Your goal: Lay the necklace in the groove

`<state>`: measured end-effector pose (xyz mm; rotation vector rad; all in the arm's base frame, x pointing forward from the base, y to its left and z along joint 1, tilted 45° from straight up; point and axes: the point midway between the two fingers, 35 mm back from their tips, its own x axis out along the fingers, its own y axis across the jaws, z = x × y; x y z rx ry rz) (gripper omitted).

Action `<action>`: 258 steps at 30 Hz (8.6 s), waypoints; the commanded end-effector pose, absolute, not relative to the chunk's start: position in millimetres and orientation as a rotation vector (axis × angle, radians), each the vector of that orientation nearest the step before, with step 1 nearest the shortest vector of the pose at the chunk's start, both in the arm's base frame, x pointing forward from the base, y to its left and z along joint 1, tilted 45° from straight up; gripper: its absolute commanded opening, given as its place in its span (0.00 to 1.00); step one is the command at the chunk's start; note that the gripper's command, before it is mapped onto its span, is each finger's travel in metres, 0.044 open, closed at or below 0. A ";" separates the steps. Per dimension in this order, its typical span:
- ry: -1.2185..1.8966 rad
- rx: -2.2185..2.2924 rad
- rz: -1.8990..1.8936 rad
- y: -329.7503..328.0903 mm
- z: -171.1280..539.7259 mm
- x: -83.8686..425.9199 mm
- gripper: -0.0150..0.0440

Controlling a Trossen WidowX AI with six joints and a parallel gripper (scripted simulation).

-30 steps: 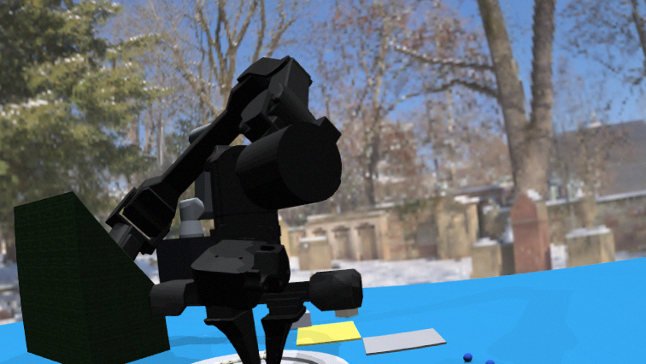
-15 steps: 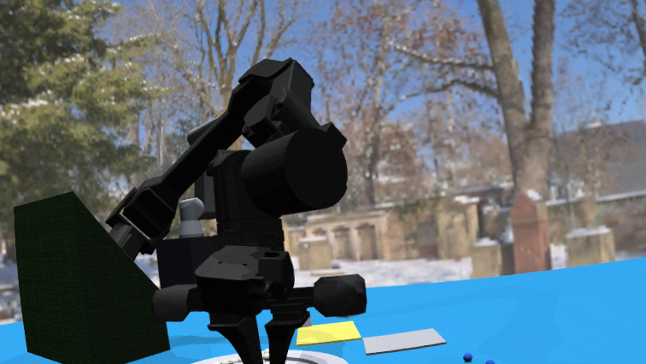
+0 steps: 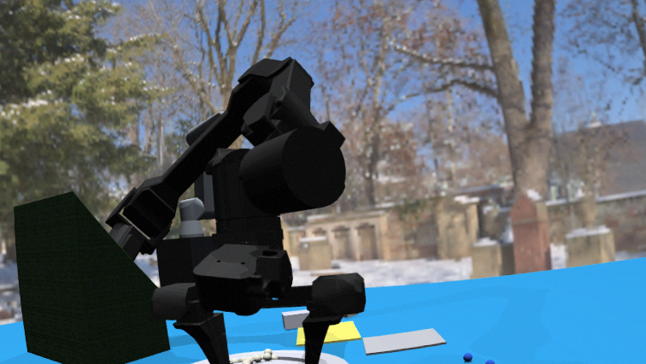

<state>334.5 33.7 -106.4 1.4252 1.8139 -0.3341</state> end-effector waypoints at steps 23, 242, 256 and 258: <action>1.810 1.416 -0.311 28.9 -100.4 333.9 0.91; 1.774 1.218 -0.061 46.0 -97.5 331.5 0.25; 1.774 1.218 -0.061 46.0 -97.5 331.5 0.25; 1.774 1.218 -0.061 46.0 -97.5 331.5 0.25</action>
